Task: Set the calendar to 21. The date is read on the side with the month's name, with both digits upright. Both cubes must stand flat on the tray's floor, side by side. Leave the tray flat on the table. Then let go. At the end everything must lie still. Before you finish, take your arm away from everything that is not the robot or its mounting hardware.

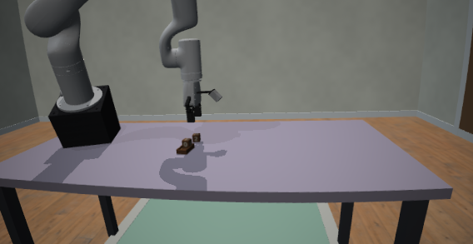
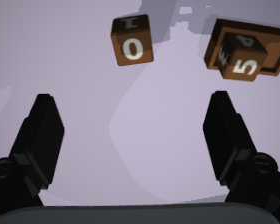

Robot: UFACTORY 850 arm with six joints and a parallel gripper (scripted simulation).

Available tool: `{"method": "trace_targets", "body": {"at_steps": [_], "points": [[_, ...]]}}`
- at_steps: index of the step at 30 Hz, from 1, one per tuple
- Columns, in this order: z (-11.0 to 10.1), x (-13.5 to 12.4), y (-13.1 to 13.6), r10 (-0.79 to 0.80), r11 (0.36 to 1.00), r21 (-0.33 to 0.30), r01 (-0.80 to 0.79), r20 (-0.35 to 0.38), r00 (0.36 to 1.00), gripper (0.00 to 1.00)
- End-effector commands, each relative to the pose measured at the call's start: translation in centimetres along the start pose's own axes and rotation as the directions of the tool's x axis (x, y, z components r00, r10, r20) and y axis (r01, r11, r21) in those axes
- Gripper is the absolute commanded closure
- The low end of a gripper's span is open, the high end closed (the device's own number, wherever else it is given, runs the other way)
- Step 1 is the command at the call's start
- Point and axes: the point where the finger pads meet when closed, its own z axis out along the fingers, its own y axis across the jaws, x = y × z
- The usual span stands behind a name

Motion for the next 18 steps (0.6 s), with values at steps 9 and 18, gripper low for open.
{"method": "trace_targets", "body": {"at_steps": [9, 18], "points": [[-0.13, 0.11, -0.02, 0.395, 0.919, 0.005, -0.395, -0.008, 0.918, 0.00], [-0.19, 0.13, -0.02, 0.617, 0.787, 0.006, -0.617, -0.007, 0.787, 0.00]]}}
